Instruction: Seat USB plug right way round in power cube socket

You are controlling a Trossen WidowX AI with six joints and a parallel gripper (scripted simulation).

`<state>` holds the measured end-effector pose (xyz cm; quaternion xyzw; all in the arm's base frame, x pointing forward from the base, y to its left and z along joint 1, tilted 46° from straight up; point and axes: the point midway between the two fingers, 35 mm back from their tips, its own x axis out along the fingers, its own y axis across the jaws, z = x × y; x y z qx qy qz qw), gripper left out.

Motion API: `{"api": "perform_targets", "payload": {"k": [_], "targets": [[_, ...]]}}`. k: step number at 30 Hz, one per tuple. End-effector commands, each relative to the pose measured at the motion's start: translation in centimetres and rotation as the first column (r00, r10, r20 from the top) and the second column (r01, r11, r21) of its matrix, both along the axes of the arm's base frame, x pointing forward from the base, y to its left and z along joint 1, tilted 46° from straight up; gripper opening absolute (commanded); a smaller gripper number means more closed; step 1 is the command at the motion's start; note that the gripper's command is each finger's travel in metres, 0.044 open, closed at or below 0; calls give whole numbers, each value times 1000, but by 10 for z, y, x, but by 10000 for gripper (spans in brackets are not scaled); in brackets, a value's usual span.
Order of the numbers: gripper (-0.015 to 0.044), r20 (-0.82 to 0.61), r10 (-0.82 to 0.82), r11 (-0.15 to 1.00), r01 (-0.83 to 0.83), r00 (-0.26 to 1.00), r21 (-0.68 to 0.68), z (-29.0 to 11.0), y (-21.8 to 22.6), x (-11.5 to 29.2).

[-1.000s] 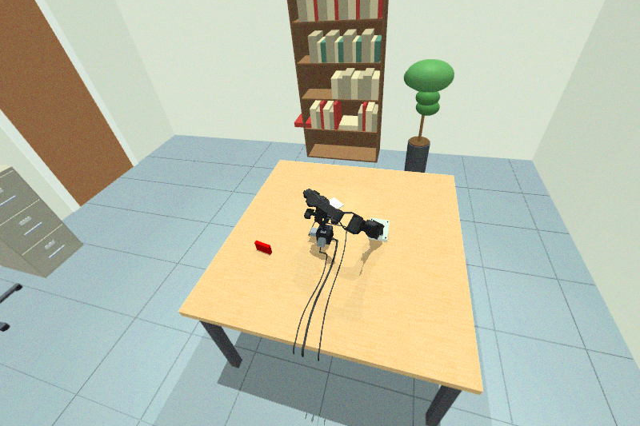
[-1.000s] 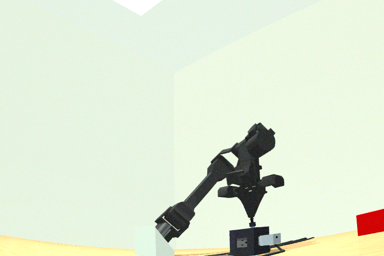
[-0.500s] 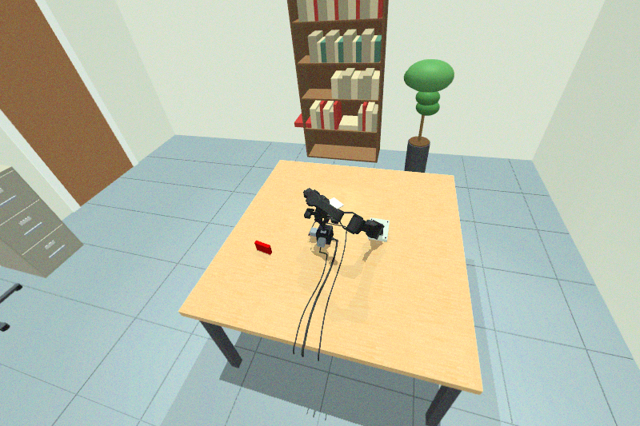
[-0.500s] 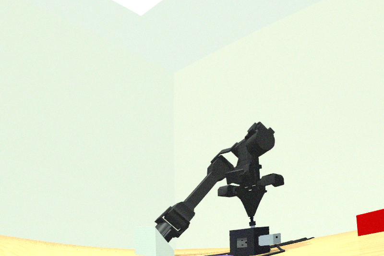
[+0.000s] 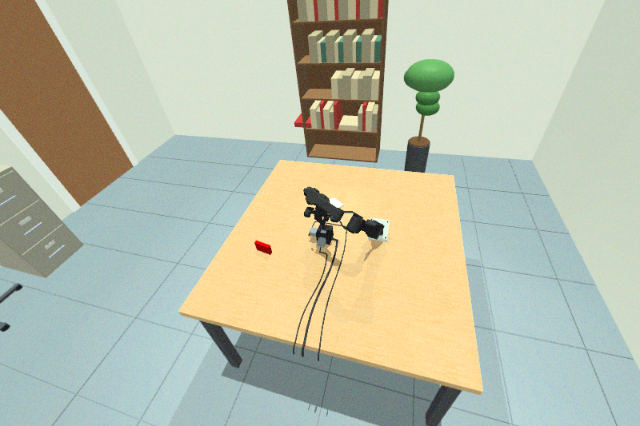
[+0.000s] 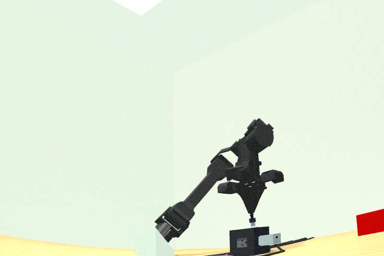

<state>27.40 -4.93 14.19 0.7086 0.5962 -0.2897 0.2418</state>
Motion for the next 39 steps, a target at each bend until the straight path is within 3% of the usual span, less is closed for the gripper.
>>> {"api": "perform_targets", "payload": {"k": [1, 25, 39], "targets": [[0, 2, 5, 1000, -5, 1000, -5, 2, -3, 0], [0, 5, 7, 1000, -7, 1000, -4, 12, -12, -2], [0, 222, 230, 973, -220, 948, -66, 11, -11, -2]]}}
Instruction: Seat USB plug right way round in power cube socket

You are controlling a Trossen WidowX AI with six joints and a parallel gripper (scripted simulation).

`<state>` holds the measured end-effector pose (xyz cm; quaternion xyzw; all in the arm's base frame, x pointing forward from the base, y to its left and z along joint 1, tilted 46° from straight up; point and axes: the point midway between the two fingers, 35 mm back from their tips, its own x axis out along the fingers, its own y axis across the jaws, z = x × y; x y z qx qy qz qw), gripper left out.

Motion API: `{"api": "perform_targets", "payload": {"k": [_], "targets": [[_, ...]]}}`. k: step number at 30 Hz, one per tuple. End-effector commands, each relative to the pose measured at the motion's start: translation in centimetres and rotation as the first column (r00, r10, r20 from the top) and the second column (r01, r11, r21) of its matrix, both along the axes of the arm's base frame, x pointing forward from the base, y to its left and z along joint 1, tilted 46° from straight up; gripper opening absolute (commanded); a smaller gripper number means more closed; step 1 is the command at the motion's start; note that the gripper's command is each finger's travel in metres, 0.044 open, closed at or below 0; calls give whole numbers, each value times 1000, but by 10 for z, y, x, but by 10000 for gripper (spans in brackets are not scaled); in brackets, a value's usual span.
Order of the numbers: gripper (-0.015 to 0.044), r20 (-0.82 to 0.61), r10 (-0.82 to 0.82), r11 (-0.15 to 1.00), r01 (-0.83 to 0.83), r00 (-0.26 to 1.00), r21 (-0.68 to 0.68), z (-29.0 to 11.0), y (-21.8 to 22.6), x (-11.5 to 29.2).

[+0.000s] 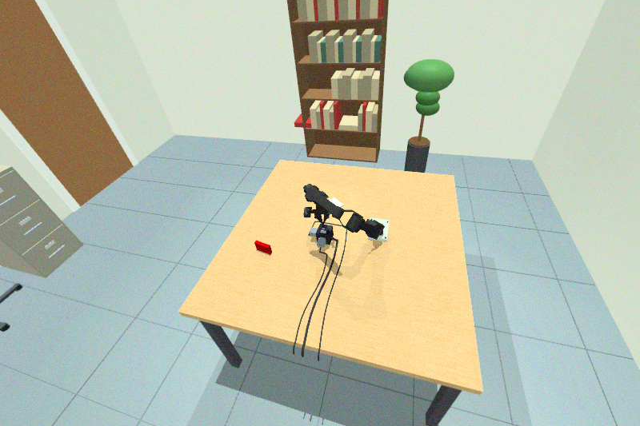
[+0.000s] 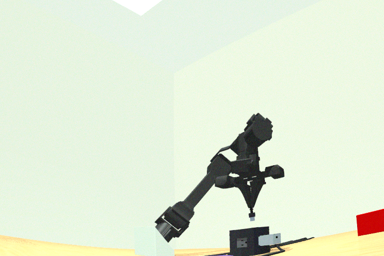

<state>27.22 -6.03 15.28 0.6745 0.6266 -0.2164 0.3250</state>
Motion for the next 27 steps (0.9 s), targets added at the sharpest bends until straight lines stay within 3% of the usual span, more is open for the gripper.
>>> {"api": "perform_targets", "payload": {"k": [1, 14, 27], "targets": [[0, 80, 80, 997, -79, 994, -17, 0, 0, 0], [0, 300, 315, 949, -297, 900, -103, 0, 0, 0], [0, 477, 524, 850, -473, 706, -234, 0, 0, 0]]}}
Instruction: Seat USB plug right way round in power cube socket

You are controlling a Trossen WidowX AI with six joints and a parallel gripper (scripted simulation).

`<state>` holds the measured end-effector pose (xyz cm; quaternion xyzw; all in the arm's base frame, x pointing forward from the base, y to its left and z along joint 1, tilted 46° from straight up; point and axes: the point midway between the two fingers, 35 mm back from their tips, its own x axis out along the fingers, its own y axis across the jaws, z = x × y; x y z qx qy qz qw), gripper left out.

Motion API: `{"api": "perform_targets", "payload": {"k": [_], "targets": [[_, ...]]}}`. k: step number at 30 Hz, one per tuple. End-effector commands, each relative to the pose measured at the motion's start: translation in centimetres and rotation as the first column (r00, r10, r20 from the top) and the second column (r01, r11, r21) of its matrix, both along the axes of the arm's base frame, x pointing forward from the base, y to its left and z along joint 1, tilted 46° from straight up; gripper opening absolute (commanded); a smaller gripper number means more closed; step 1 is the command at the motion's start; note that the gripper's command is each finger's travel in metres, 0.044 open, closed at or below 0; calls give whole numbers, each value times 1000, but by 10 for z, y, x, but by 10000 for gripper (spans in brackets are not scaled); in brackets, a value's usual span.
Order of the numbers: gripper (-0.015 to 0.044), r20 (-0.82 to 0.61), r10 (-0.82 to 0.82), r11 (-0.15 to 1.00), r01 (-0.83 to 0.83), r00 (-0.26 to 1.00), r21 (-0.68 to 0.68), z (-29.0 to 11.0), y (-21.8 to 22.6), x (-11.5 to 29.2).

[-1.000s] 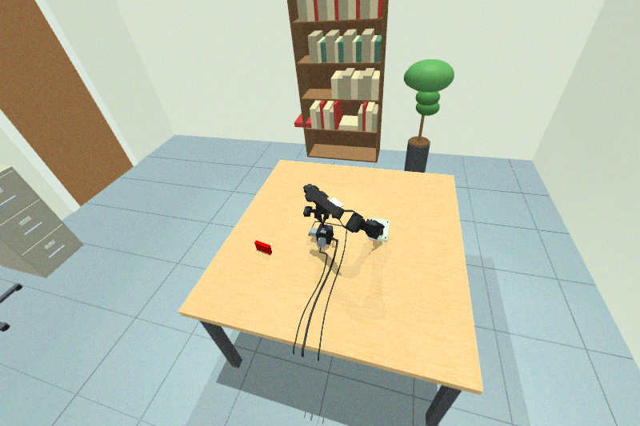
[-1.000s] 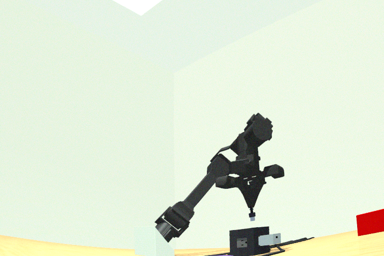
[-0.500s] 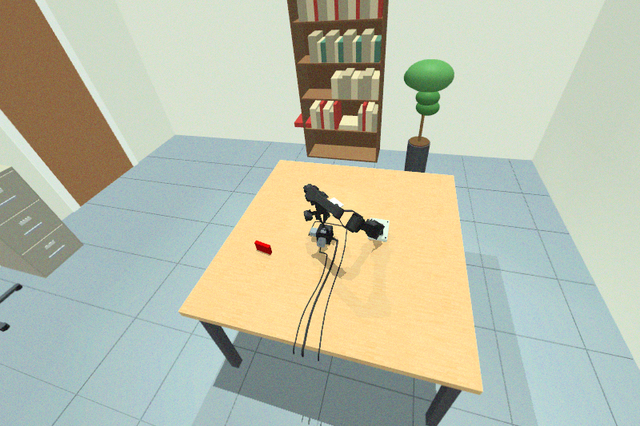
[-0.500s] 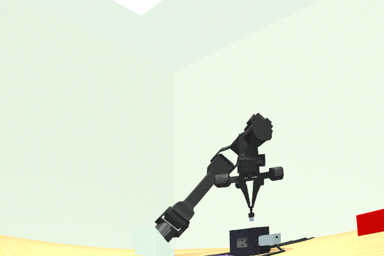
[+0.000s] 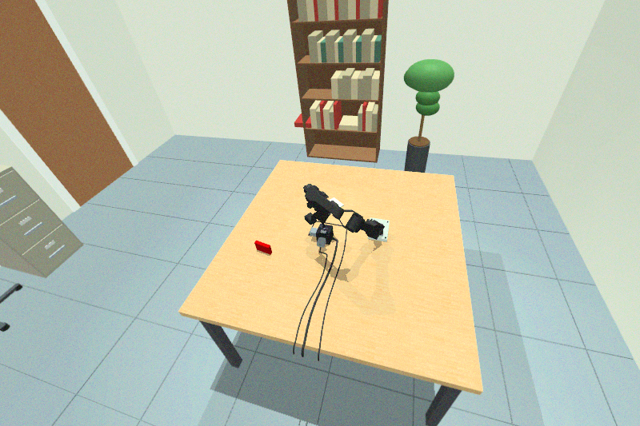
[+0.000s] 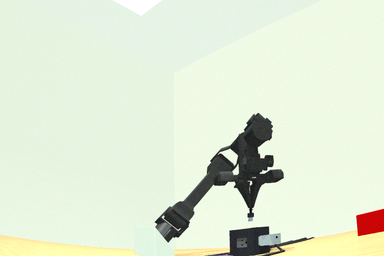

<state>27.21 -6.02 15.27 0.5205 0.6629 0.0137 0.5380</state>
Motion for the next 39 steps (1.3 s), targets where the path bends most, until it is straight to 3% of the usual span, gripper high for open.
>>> {"api": "perform_targets", "payload": {"k": [1, 19, 39], "targets": [[0, 80, 79, 997, -78, 994, -18, 0, 0, 0], [0, 375, 400, 916, -371, 836, -149, 0, 0, 0], [0, 584, 673, 721, -578, 454, -382, 0, 0, 0]]}}
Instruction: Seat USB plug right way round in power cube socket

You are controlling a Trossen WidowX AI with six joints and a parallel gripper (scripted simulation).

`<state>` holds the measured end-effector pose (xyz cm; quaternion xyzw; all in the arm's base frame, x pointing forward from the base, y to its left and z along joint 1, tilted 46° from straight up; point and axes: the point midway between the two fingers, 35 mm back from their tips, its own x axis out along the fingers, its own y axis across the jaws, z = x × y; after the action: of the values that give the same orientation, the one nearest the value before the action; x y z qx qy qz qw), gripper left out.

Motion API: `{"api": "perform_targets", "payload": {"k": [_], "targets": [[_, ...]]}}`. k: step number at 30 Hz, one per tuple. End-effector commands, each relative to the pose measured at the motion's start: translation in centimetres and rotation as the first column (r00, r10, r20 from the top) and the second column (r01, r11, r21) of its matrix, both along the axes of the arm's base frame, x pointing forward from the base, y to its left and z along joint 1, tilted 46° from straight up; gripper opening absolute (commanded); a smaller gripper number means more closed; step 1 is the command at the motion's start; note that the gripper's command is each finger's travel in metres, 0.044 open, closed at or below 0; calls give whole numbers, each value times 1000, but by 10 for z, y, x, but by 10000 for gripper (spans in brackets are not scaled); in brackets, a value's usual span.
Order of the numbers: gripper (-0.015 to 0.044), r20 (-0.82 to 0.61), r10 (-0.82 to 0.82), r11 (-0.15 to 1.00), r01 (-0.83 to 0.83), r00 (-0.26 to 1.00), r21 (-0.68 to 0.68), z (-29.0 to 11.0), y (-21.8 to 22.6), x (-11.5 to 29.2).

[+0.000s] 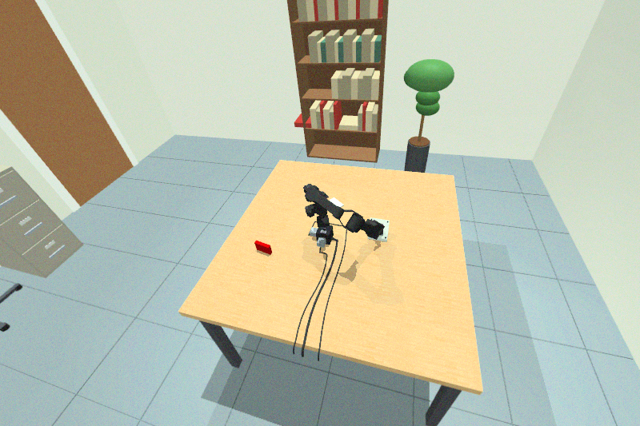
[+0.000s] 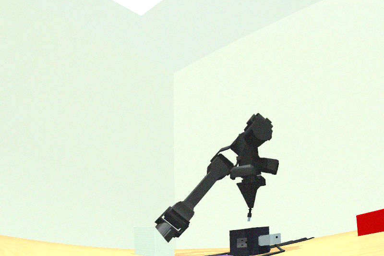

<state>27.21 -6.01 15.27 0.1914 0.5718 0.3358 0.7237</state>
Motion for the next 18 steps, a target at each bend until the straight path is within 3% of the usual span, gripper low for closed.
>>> {"api": "perform_targets", "payload": {"k": [1, 18], "targets": [[0, 80, 80, 997, -79, 994, -18, 0, 0, 0], [0, 361, 384, 923, -357, 850, -140, 0, 0, 0]]}}
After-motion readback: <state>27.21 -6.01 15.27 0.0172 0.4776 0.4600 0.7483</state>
